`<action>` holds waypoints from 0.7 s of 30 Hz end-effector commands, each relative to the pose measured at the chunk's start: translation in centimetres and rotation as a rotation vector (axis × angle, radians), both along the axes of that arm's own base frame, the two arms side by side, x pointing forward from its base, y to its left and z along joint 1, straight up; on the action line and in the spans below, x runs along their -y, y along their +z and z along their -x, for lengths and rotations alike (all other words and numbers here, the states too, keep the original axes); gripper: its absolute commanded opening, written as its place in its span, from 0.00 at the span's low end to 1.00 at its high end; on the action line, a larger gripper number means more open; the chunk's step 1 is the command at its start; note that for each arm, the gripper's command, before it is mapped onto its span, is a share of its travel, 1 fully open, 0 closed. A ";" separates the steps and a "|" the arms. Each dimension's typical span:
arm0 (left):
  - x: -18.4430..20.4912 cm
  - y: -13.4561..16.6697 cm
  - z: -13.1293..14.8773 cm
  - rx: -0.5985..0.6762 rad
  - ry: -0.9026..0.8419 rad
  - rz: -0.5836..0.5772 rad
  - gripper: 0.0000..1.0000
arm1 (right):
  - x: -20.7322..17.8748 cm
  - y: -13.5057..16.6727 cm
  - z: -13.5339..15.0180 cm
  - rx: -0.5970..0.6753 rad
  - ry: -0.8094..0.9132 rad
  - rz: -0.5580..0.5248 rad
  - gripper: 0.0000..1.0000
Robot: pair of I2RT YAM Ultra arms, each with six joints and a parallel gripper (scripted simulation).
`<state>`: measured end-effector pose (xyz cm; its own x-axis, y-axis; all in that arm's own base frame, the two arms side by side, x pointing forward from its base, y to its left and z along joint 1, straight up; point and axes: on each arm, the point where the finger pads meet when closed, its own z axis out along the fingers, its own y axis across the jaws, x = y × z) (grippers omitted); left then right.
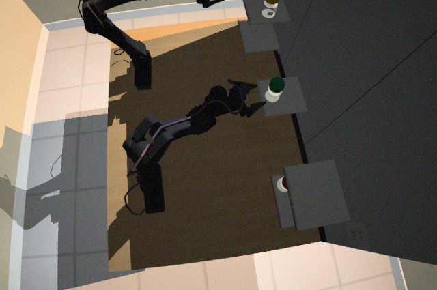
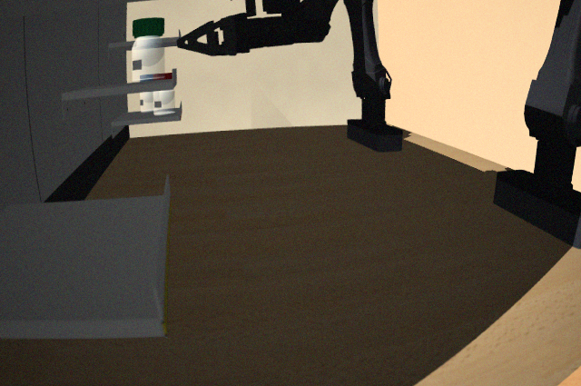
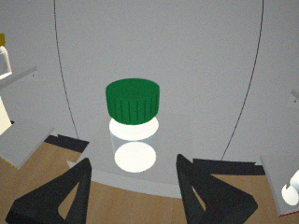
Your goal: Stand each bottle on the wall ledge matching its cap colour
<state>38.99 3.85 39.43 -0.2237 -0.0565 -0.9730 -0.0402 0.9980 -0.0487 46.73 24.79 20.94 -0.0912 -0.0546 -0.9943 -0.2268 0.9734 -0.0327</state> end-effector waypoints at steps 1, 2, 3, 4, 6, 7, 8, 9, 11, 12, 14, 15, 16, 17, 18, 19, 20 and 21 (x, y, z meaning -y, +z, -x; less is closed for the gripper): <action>-0.2 0.0 0.0 -0.049 0.000 0.002 1.00 | -0.3 4.2 -1.7 0.124 0.000 -0.068 0.81; -0.2 0.3 -0.1 -0.045 0.000 0.001 1.00 | -0.3 3.7 -1.8 0.110 -0.001 -0.058 0.81; -0.3 0.9 -0.2 -0.026 0.000 -0.002 1.00 | -0.3 3.6 -1.8 0.106 -0.002 -0.056 0.81; -0.3 0.9 -0.2 -0.024 0.001 -0.003 1.00 | -0.3 3.6 -1.8 0.106 -0.002 -0.056 0.81; -0.3 1.1 -0.1 -0.019 0.001 -0.003 1.00 | -0.3 3.6 -1.8 0.106 -0.002 -0.057 0.81; -0.2 1.2 0.0 -0.016 0.001 -0.004 1.00 | -0.3 3.6 -1.8 0.106 -0.002 -0.058 0.81; -0.2 1.2 0.0 -0.016 0.001 -0.004 1.00 | -0.3 3.8 -1.8 0.110 -0.003 -0.061 0.81; -0.2 1.2 0.0 -0.016 0.001 -0.004 1.00 | -0.3 3.9 -1.8 0.111 -0.003 -0.062 0.81; -0.2 1.2 0.0 -0.016 0.001 -0.004 1.00 | -0.3 3.5 -1.5 0.103 -0.005 -0.062 0.81; -0.2 1.2 0.0 -0.016 0.001 -0.004 1.00 | -0.3 3.5 -1.5 0.103 -0.005 -0.062 0.81; -0.2 1.2 0.0 -0.016 0.001 -0.004 1.00 | -0.3 3.5 -1.5 0.103 -0.005 -0.062 0.81; -0.2 1.2 0.0 -0.016 0.001 -0.004 1.00 | -0.3 3.5 -1.5 0.103 -0.005 -0.062 0.81; -0.2 1.2 0.0 -0.016 0.001 -0.004 1.00 | -0.3 3.5 -1.5 0.103 -0.005 -0.062 0.81; -0.2 1.2 0.0 -0.016 0.001 -0.004 1.00 | -0.3 3.5 -1.5 0.103 -0.005 -0.062 0.81; -0.2 1.2 0.0 -0.016 0.001 -0.004 1.00 | -0.3 3.5 -1.5 0.103 -0.005 -0.062 0.81; -0.2 1.2 0.0 -0.016 0.001 -0.004 1.00 | -0.3 4.0 -1.8 0.111 -0.002 -0.062 0.81; -0.2 1.2 0.0 -0.016 0.001 -0.004 1.00 | -0.3 4.1 -2.0 0.110 -0.002 -0.061 0.81; -0.2 1.2 0.0 -0.016 0.001 -0.004 1.00 | -0.3 4.0 -2.2 0.099 -0.002 -0.053 0.81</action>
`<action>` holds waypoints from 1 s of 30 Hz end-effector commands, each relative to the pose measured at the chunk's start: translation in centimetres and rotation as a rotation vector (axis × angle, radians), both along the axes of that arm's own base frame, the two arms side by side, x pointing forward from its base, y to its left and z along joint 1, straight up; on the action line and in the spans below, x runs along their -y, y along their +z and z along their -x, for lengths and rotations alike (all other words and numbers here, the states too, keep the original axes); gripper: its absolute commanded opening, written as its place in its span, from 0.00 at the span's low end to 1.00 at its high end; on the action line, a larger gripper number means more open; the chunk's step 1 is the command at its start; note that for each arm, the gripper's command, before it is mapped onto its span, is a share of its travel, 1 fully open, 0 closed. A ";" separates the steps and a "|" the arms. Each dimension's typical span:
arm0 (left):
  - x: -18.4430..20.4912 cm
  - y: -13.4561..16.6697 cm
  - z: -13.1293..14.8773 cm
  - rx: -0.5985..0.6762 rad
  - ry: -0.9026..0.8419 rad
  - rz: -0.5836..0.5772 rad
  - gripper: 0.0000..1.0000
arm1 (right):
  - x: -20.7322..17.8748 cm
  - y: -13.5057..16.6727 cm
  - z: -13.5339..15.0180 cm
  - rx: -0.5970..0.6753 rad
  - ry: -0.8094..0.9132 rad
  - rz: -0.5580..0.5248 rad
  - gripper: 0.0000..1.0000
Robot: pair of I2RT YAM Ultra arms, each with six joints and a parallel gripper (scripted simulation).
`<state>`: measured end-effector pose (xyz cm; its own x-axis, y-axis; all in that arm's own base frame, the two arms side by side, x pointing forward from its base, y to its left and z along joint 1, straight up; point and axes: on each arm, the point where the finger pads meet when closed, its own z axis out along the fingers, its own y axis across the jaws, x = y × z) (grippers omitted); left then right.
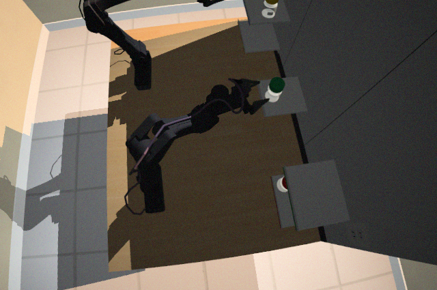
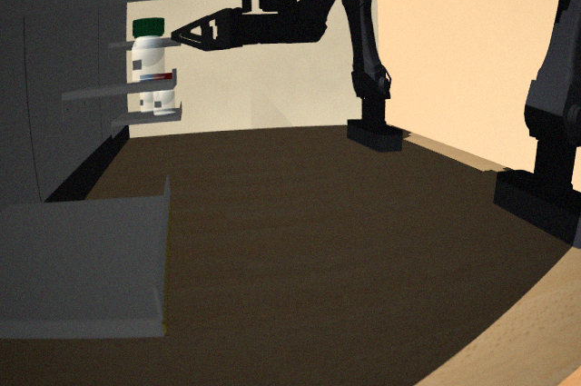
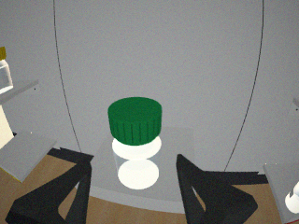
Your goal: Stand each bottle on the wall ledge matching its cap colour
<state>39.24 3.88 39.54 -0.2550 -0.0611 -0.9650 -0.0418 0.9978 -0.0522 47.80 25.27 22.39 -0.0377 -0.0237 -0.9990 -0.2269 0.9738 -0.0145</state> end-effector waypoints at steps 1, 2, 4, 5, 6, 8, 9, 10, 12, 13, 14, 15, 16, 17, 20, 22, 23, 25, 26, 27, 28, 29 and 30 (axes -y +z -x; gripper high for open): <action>-0.2 1.1 0.3 0.016 0.001 -0.008 1.00 | 0.1 2.6 -1.3 0.043 -0.004 -0.021 0.81; -0.2 1.1 0.3 0.016 0.001 -0.008 1.00 | 0.1 2.7 -1.4 0.042 -0.004 -0.020 0.81; -0.2 1.1 0.3 0.016 0.001 -0.008 1.00 | 0.1 3.1 -1.7 0.041 -0.004 -0.020 0.81; -0.1 0.7 0.2 0.006 0.001 -0.003 1.00 | 0.1 3.3 -1.9 0.041 -0.004 -0.020 0.81; -0.1 0.7 0.2 0.006 0.001 -0.003 1.00 | 0.1 3.4 -2.0 0.041 -0.004 -0.020 0.81; -0.1 0.7 0.2 0.006 0.001 -0.003 1.00 | 0.0 3.4 -2.3 0.041 -0.004 -0.020 0.81; -0.1 0.7 0.2 0.006 0.001 -0.003 1.00 | 0.0 3.4 -2.5 0.042 -0.004 -0.020 0.81; -0.1 0.7 0.2 0.006 0.001 -0.003 1.00 | 0.0 3.4 -2.5 0.042 -0.004 -0.020 0.81; -0.1 0.7 0.2 0.006 0.001 -0.003 1.00 | -0.1 3.4 -2.6 0.042 -0.004 -0.020 0.81; -0.1 0.7 0.2 0.006 0.001 -0.003 1.00 | -0.1 3.4 -2.8 0.042 -0.004 -0.020 0.81; -0.1 0.7 0.2 0.006 0.001 -0.003 1.00 | -0.1 3.4 -2.9 0.042 -0.004 -0.020 0.81; -0.1 0.7 0.2 0.006 0.001 -0.003 1.00 | -0.2 3.4 -3.1 0.042 -0.004 -0.020 0.81; -0.1 0.7 0.2 0.006 0.001 -0.003 1.00 | -0.2 3.4 -3.2 0.042 -0.004 -0.020 0.81; -0.1 0.7 0.2 0.006 0.001 -0.003 1.00 | -0.2 3.4 -3.4 0.042 -0.004 -0.020 0.81; -0.1 0.7 0.2 0.006 0.001 -0.003 1.00 | -0.3 3.6 -3.8 0.049 -0.004 -0.025 0.81; -0.1 0.7 0.2 0.006 0.001 -0.003 1.00 | -0.4 3.6 -4.1 0.046 -0.004 -0.023 0.81; -0.1 0.7 0.2 0.006 0.001 -0.003 1.00 | -0.4 3.6 -4.2 0.046 -0.004 -0.023 0.81; -0.1 0.7 0.2 0.006 0.001 -0.003 1.00 | -0.5 3.5 -4.5 0.044 -0.004 -0.022 0.81; -0.1 0.7 0.2 0.006 0.001 -0.003 1.00 | -0.5 3.5 -4.7 0.043 -0.004 -0.021 0.81; -0.1 0.7 0.2 0.006 0.001 -0.003 1.00 | -0.5 3.5 -4.7 0.043 -0.004 -0.021 0.81; -0.1 0.7 0.2 0.006 0.001 -0.003 1.00 | -0.5 3.5 -4.7 0.043 -0.004 -0.021 0.81; -0.1 0.7 0.2 0.006 0.001 -0.003 1.00 | -0.5 3.7 -4.8 0.052 -0.004 -0.027 0.81; -0.1 0.7 0.2 0.006 0.001 -0.003 1.00 | -0.6 3.6 -5.0 0.046 -0.004 -0.023 0.81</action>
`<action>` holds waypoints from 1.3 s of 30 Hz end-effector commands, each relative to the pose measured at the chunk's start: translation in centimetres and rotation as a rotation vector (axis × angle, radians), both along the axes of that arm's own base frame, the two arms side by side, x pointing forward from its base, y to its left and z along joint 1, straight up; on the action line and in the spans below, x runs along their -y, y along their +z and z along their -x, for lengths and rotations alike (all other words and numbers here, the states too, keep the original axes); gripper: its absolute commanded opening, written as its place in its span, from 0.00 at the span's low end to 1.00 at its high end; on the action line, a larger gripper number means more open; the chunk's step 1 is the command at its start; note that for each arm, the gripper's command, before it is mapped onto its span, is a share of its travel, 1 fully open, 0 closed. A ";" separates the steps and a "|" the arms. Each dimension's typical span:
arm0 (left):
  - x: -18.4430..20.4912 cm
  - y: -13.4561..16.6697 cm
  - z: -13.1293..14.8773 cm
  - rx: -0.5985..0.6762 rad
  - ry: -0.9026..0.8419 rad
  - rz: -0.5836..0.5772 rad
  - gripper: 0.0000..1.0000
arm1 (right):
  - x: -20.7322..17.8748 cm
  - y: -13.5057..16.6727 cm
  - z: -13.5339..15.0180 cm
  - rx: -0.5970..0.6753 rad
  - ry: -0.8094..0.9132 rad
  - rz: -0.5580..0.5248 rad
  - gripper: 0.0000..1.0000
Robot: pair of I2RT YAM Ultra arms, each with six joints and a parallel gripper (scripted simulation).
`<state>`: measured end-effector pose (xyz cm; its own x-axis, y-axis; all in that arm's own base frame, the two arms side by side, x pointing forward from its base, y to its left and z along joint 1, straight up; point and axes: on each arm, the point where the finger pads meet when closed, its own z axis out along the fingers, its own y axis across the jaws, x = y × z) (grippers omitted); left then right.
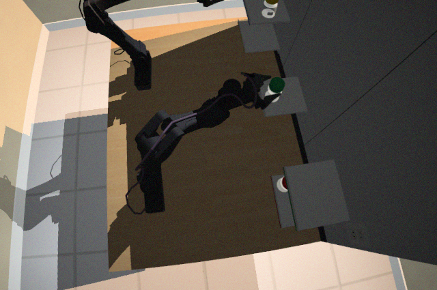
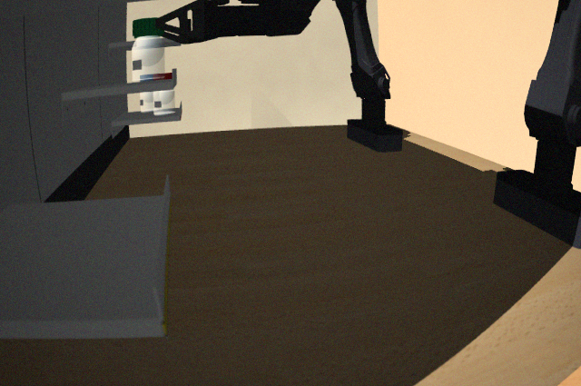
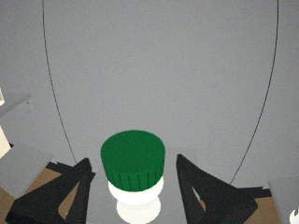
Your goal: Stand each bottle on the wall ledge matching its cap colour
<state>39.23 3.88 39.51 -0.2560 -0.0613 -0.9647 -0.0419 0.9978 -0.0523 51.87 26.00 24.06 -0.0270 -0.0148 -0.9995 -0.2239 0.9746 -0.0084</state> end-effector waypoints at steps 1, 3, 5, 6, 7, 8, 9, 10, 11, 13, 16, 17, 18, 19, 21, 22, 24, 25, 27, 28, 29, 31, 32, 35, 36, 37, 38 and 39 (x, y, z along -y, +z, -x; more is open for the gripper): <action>-0.1 0.7 0.2 0.008 0.001 -0.003 1.00 | 0.1 1.8 -1.0 0.031 -0.001 -0.012 0.81; -0.1 0.7 0.2 0.008 0.001 -0.003 1.00 | 0.1 1.8 -1.3 0.032 -0.001 -0.012 0.81; -0.1 0.7 0.2 0.008 0.001 -0.003 1.00 | 0.0 1.8 -1.6 0.032 -0.001 -0.012 0.81; -0.1 0.7 0.2 0.008 0.001 -0.003 1.00 | 0.0 1.9 -1.7 0.035 -0.001 -0.014 0.81; -0.1 0.7 0.2 0.008 0.001 -0.003 1.00 | 0.0 2.1 -1.7 0.041 -0.001 -0.018 0.81; -0.1 0.7 0.2 0.008 0.001 -0.003 1.00 | 0.1 2.6 -1.6 0.051 -0.001 -0.024 0.81; -0.1 0.7 0.2 0.008 0.001 -0.003 1.00 | 0.1 2.6 -1.6 0.051 -0.001 -0.024 0.81; -0.1 0.7 0.2 0.008 0.001 -0.003 1.00 | 0.1 2.6 -1.6 0.051 -0.001 -0.024 0.81; -0.1 0.7 0.2 0.008 0.001 -0.003 1.00 | 0.1 2.6 -1.6 0.051 -0.001 -0.024 0.81; -0.1 0.7 0.2 0.008 0.001 -0.003 1.00 | 0.1 2.6 -1.6 0.051 -0.002 -0.024 0.81; -0.1 0.7 0.2 0.008 0.001 -0.003 1.00 | 0.1 2.6 -1.6 0.051 -0.002 -0.024 0.81; -0.1 0.7 0.2 0.008 0.001 -0.003 1.00 | 0.1 2.6 -1.6 0.051 -0.002 -0.024 0.72; -0.1 0.7 0.2 0.008 0.001 -0.003 1.00 | -0.1 2.1 -1.4 0.040 -0.003 -0.023 0.72; -0.1 0.7 0.2 0.008 0.001 -0.003 1.00 | -0.1 2.1 -1.4 0.040 -0.003 -0.023 0.72; -0.1 0.7 0.2 0.008 0.001 -0.003 1.00 | -0.1 2.1 -1.4 0.040 -0.003 -0.023 0.68; -0.1 0.7 0.2 0.008 0.001 -0.003 1.00 | -0.1 2.1 -1.4 0.040 -0.003 -0.023 0.68; -0.1 0.7 0.2 0.008 0.001 -0.003 1.00 | 0.0 2.9 -1.2 0.056 -0.003 -0.033 0.64; -0.1 0.7 0.2 0.008 0.001 -0.003 1.00 | 0.0 2.9 -1.2 0.056 -0.003 -0.033 0.64; -0.1 0.7 0.2 0.008 0.001 -0.003 1.00 | 0.0 2.9 -1.2 0.056 -0.003 -0.033 0.60; -0.1 0.7 0.2 0.008 0.001 -0.003 1.00 | 0.0 2.9 -1.2 0.056 -0.003 -0.033 0.60; -0.1 0.7 0.2 0.008 0.001 -0.003 1.00 | 0.0 2.9 -1.2 0.056 -0.003 -0.033 0.58; -0.1 0.7 0.2 0.008 0.001 -0.003 1.00 | 0.0 3.0 -1.1 0.059 -0.007 -0.034 0.57; -0.1 0.7 0.2 0.008 0.001 -0.003 1.00 | 0.0 3.0 -1.1 0.059 -0.007 -0.034 0.57; -0.1 0.7 0.2 0.008 0.001 -0.003 1.00 | -0.1 2.9 -1.1 0.058 -0.003 -0.034 0.53; -0.1 0.7 0.2 0.008 0.001 -0.003 1.00 | -0.1 2.9 -1.1 0.058 -0.003 -0.034 0.51; -0.1 0.7 0.2 0.008 0.001 -0.003 1.00 | -0.1 2.9 -1.1 0.058 -0.003 -0.034 0.40; -0.1 0.7 0.2 0.008 0.001 -0.003 1.00 | -0.1 2.9 -1.1 0.058 -0.003 -0.034 0.28; -0.1 0.7 0.2 0.008 0.001 -0.003 1.00 | 0.0 2.9 -1.0 0.059 -0.008 -0.035 0.17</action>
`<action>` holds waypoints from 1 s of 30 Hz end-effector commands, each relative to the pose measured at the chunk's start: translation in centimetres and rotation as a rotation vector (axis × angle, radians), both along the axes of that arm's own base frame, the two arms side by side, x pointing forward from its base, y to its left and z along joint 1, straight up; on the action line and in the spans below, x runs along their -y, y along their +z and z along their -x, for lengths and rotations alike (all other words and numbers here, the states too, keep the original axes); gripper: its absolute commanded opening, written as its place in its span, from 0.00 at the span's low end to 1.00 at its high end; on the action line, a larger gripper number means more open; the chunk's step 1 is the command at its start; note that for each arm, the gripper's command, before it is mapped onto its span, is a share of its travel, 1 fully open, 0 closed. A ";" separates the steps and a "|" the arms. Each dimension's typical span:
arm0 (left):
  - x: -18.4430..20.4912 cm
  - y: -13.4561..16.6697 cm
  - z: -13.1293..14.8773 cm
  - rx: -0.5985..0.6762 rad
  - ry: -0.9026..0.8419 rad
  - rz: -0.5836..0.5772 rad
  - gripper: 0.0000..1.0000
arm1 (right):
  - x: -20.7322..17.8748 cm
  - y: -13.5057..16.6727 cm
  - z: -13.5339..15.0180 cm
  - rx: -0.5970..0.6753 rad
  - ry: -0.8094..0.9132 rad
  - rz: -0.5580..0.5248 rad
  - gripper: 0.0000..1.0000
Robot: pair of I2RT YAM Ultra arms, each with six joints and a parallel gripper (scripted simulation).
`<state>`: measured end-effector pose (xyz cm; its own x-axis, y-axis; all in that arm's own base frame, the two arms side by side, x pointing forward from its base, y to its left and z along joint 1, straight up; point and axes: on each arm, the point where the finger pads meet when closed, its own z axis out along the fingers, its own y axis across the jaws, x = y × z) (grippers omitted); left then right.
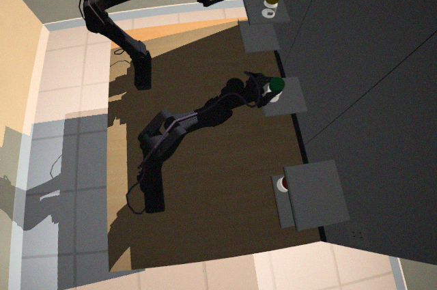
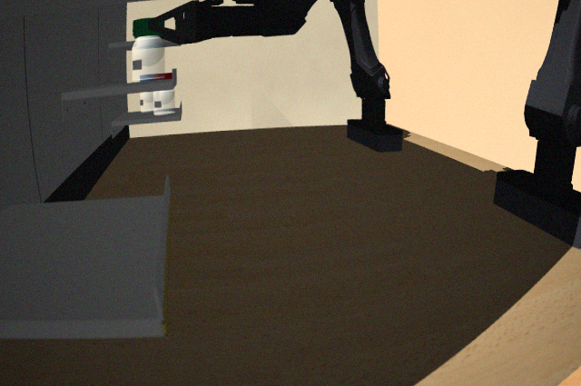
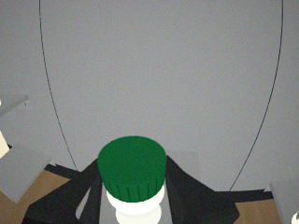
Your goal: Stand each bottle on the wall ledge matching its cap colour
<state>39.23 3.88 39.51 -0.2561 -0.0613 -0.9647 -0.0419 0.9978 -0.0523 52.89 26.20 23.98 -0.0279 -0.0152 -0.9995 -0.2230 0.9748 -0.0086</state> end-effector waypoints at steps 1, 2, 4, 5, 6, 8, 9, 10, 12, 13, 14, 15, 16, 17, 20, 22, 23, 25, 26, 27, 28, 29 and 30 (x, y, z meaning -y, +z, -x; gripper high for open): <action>-0.1 0.7 0.2 0.008 0.001 -0.003 1.00 | 0.2 3.0 0.0 0.060 -0.007 -0.035 0.06; -0.1 0.7 0.2 0.008 0.001 -0.003 1.00 | 0.2 3.0 0.0 0.060 -0.006 -0.035 0.17; -0.1 0.7 0.2 0.008 0.001 -0.003 1.00 | 0.1 3.3 -0.1 0.047 -0.006 -0.027 0.40; -0.1 0.7 0.2 0.008 0.001 -0.003 1.00 | 0.1 3.7 0.0 0.047 -0.006 -0.027 0.50; -0.1 0.7 0.2 0.008 0.001 -0.003 1.00 | 0.1 4.4 0.0 0.047 -0.006 -0.027 0.50; -0.1 0.7 0.2 0.008 0.001 -0.003 1.00 | 0.2 6.1 0.0 0.047 -0.006 -0.027 0.50; -0.1 0.7 0.2 0.008 0.001 -0.003 1.00 | 0.2 6.1 0.0 0.047 -0.006 -0.027 0.50; -0.1 0.7 0.2 0.008 0.001 -0.003 1.00 | 0.2 6.1 0.0 0.047 -0.006 -0.027 0.50; -0.1 0.7 0.2 0.008 0.001 -0.003 1.00 | 0.2 7.5 0.1 0.047 -0.006 -0.027 0.50; -0.1 0.7 0.2 0.008 0.001 -0.003 1.00 | 0.2 8.4 0.1 0.047 -0.006 -0.027 0.50; -0.1 0.7 0.2 0.008 0.001 -0.003 1.00 | 0.2 9.2 0.1 0.047 -0.006 -0.027 0.50; -0.1 0.7 0.2 0.008 0.001 -0.003 1.00 | 0.2 9.5 0.1 0.047 -0.006 -0.027 0.50; -0.1 0.7 0.2 0.008 0.001 -0.003 1.00 | 0.2 10.0 0.2 0.047 -0.006 -0.027 0.50; -0.1 0.7 0.2 0.008 0.001 -0.003 1.00 | 0.2 10.7 0.2 0.047 -0.007 -0.027 0.50; -0.1 0.7 0.2 0.008 0.001 -0.003 1.00 | 0.3 12.1 0.2 0.047 -0.007 -0.027 0.50; -0.1 0.7 0.2 0.008 0.001 -0.003 1.00 | 0.3 12.2 0.2 0.047 -0.007 -0.027 0.50; -0.1 0.7 0.2 0.008 0.001 -0.003 1.00 | 0.3 12.2 0.2 0.047 -0.007 -0.027 0.50; -0.1 0.7 0.2 0.008 0.001 -0.003 1.00 | -0.2 12.6 0.4 0.053 0.007 -0.031 0.50; -0.1 0.7 0.2 0.008 0.001 -0.003 1.00 | -0.2 12.6 0.4 0.053 0.007 -0.031 0.50; -0.1 0.7 0.2 0.008 0.001 -0.003 1.00 | -0.2 12.6 0.4 0.053 0.007 -0.031 0.50; -0.1 0.7 0.2 0.008 0.001 -0.003 1.00 | -0.4 13.0 0.5 0.067 0.013 -0.040 0.50; -0.1 0.7 0.2 0.008 0.001 -0.003 1.00 | -0.4 13.4 0.6 0.080 0.015 -0.048 0.50; -0.1 0.7 0.2 0.008 0.001 -0.003 1.00 | -0.5 13.0 0.7 0.074 0.017 -0.044 0.50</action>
